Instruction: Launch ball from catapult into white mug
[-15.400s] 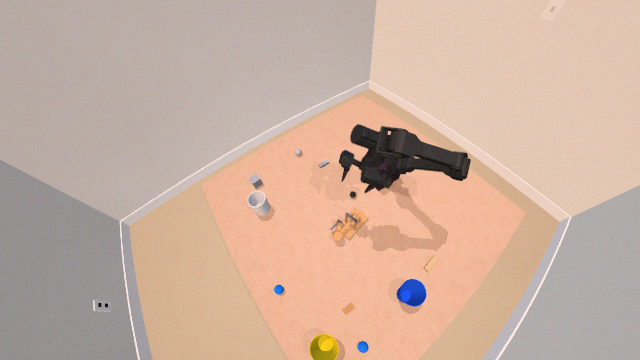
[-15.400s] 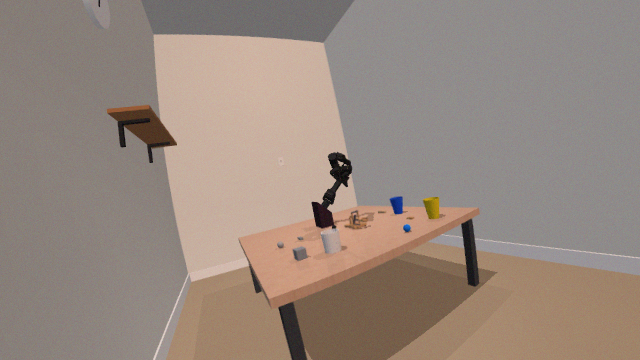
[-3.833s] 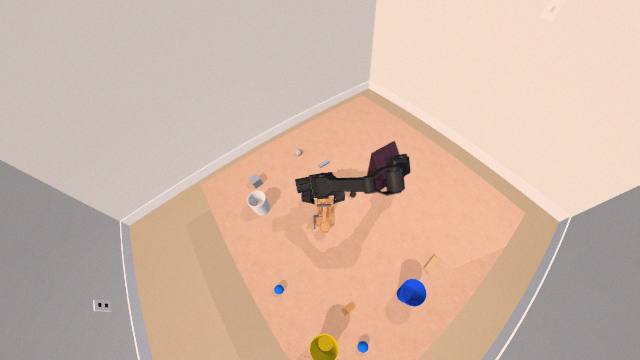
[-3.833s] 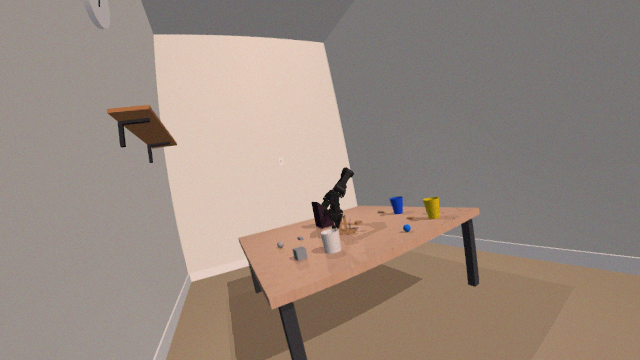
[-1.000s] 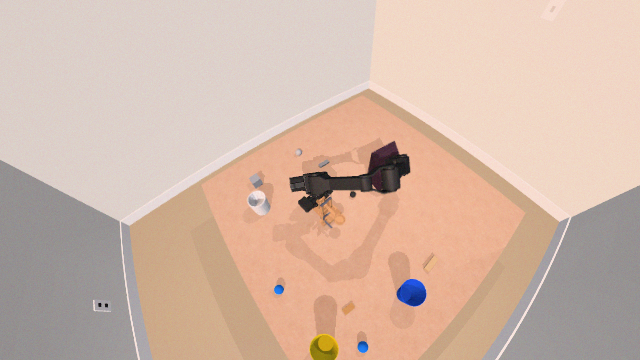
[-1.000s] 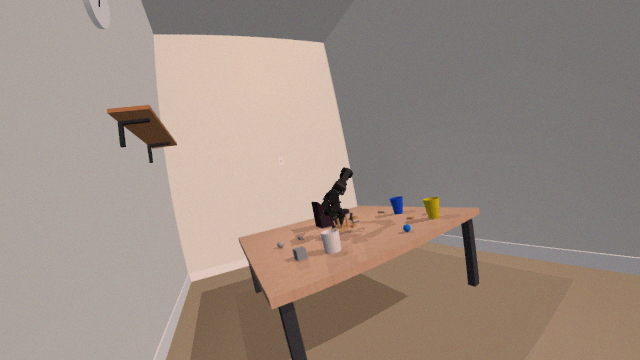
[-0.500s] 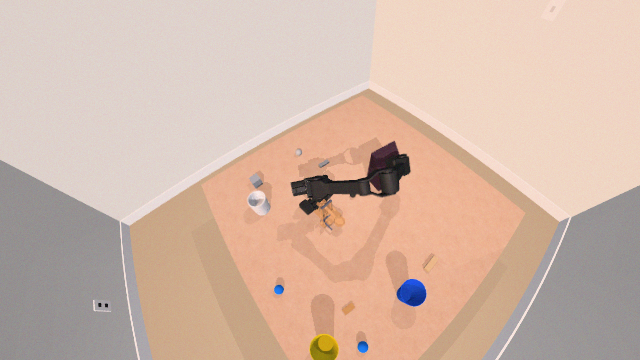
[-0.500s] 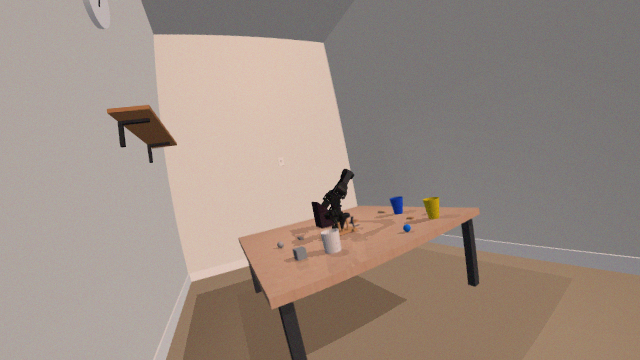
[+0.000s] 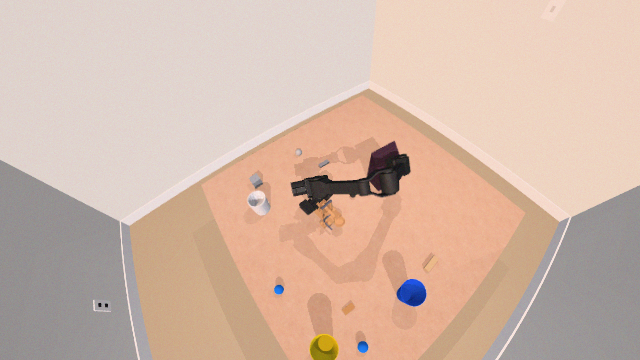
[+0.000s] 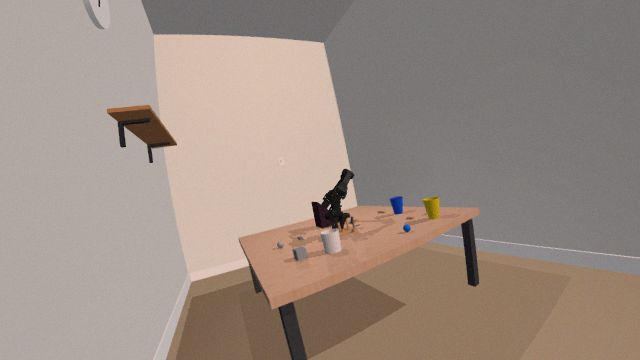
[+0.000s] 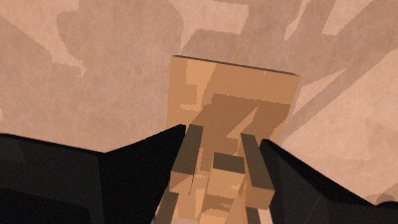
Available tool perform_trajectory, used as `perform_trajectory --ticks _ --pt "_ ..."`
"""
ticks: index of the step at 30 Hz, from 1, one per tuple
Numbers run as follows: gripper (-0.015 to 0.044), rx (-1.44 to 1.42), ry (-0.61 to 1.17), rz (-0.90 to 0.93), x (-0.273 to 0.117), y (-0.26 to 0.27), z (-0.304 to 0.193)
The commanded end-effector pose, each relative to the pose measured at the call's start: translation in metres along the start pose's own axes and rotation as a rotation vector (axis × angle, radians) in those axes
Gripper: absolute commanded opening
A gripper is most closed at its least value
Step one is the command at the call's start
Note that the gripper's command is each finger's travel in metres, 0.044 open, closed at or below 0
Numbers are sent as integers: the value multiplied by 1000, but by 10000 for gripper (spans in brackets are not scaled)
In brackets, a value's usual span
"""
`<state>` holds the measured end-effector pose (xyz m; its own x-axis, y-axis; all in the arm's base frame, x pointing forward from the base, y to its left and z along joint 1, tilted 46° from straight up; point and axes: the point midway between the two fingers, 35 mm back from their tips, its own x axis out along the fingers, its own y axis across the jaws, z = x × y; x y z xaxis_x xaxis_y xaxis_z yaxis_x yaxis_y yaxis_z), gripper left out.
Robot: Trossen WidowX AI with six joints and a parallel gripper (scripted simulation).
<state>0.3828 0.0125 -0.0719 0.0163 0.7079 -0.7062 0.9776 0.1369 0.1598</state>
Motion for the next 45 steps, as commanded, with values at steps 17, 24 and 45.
perform_trajectory --ticks 17,24,45 --pt "440 2 -5 -1 -101 -1 2" --pt "440 15 -4 7 -83 1 5" --pt "440 2 3 6 -42 -2 3"
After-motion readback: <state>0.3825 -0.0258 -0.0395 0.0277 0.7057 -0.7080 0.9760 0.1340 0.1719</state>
